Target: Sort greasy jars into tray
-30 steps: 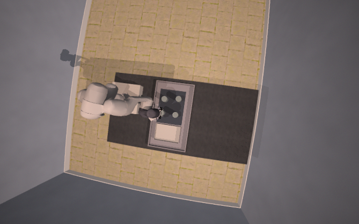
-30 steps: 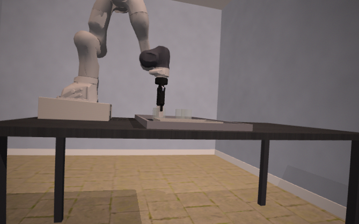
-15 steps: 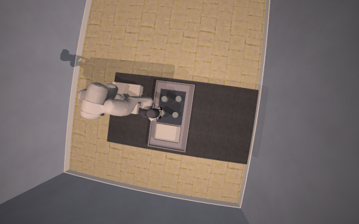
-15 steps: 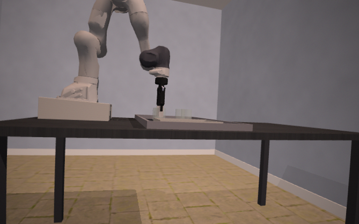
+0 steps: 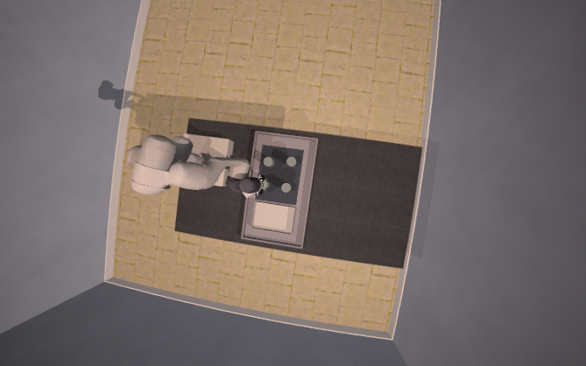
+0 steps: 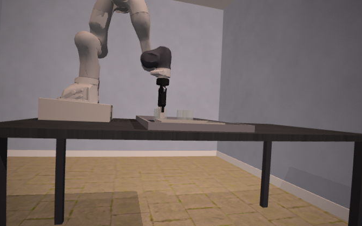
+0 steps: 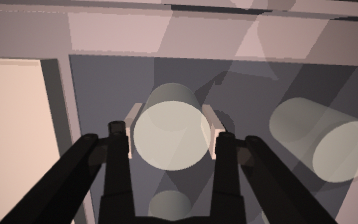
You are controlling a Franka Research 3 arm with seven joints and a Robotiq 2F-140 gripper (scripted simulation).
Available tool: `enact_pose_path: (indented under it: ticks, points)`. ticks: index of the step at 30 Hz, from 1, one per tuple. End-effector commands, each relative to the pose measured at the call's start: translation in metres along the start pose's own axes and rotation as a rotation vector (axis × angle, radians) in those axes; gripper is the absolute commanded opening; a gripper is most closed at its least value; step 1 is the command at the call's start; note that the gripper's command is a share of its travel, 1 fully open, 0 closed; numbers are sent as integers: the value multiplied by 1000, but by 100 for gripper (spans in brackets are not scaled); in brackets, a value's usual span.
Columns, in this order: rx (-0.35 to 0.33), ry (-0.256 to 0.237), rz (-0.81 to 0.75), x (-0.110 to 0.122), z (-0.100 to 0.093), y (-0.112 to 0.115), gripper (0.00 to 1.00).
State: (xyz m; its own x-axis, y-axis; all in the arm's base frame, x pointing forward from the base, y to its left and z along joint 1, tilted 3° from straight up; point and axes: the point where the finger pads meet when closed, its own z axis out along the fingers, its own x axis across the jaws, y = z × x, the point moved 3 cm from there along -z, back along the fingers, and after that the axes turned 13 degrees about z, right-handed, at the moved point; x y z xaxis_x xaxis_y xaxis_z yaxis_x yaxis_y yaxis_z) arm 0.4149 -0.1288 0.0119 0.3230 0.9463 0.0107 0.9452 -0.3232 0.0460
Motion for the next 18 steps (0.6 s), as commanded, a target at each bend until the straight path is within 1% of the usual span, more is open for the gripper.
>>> enact_pose_path:
  ticks: [1, 5, 6, 18]
  points:
    - [-2, -1, 4, 0, 1, 1, 38]
    - [-2, -1, 4, 0, 1, 1, 38]
    - [-2, -1, 4, 0, 1, 1, 35]
    - [-2, -1, 4, 0, 1, 1, 35]
